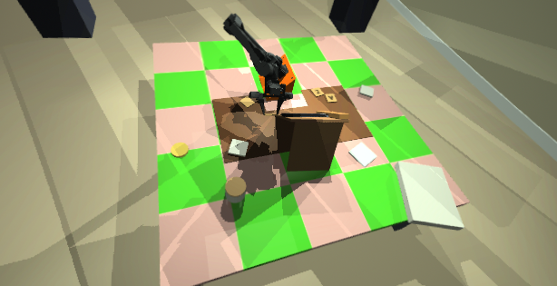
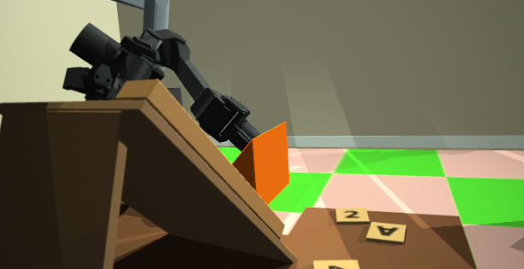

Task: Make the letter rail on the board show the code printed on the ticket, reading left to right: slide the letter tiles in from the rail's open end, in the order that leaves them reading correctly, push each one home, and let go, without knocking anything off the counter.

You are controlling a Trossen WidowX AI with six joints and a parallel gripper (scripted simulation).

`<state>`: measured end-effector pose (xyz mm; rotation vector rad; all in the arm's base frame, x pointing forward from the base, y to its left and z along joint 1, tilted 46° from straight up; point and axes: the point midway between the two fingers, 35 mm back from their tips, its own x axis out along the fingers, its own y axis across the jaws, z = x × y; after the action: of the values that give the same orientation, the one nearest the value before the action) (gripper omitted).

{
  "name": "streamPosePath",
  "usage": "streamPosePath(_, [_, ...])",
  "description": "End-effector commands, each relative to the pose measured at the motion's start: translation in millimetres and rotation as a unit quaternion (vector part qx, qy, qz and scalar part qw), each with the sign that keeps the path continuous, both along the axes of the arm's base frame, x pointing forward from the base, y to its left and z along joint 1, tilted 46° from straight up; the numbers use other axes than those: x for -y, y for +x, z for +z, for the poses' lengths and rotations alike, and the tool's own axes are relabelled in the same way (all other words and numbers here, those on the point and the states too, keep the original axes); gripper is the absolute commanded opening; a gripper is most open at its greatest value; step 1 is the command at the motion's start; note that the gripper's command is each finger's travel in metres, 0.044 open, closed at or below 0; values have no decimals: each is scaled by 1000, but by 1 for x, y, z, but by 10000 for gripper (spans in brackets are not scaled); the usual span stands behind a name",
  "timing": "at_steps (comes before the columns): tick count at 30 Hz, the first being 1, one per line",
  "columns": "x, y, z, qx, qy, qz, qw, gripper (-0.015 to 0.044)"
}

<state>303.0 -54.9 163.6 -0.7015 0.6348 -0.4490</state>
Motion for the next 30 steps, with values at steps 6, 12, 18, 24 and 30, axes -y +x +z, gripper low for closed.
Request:
streamPosePath(6, [-3,1,-6,-2,1,-2,1000,0])
streamPosePath(12, [-5,1,-8,-2,1,-2,1000,0])
streamPosePath(18, [-7,2,-10,-2,1,-2,1000,0])
streamPosePath(24, [-10,2,-12,-2,1,-2,1000,0])
streamPosePath(30, [-12,3,-14,-2,1,-2,1000,0])
